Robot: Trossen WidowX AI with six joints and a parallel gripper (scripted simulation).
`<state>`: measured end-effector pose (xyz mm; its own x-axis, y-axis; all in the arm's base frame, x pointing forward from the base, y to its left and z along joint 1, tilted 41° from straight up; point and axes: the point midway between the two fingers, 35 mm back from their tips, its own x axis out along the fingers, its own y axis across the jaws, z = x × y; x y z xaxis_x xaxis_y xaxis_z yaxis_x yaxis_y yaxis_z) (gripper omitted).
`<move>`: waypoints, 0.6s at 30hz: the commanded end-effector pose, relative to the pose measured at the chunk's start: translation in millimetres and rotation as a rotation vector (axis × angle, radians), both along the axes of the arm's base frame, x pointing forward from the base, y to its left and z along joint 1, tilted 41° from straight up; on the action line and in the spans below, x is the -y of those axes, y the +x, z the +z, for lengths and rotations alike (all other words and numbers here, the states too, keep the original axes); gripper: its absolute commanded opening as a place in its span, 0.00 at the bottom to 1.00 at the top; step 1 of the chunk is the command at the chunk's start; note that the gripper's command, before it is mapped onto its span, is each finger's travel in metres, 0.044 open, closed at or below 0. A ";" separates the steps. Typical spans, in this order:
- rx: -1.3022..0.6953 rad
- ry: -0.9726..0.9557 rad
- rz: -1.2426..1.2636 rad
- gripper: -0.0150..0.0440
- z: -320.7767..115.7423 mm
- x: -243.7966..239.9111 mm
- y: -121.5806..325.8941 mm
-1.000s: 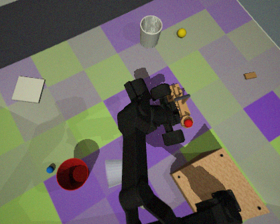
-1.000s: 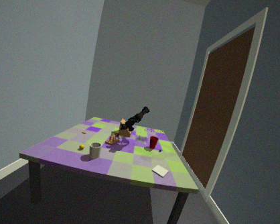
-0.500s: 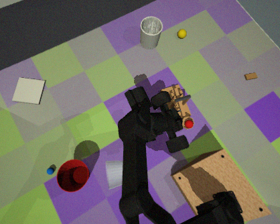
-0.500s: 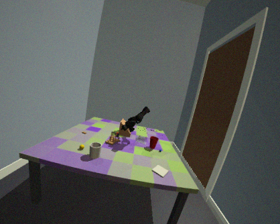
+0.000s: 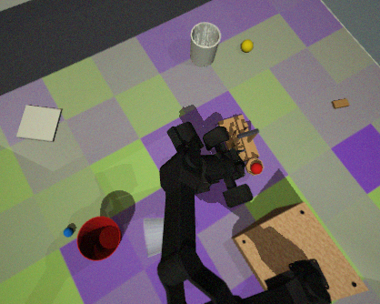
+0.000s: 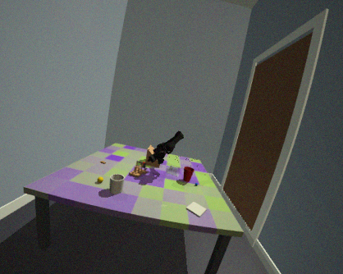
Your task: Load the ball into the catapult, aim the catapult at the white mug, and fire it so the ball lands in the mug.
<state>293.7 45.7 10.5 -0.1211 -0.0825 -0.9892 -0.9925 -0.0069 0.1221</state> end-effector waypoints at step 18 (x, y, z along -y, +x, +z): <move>-0.008 0.004 -0.002 0.25 -28.0 -24.3 -5.0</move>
<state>291.6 65.3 -11.9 -0.1210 -0.0822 -0.9892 -0.9925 -0.0072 0.1220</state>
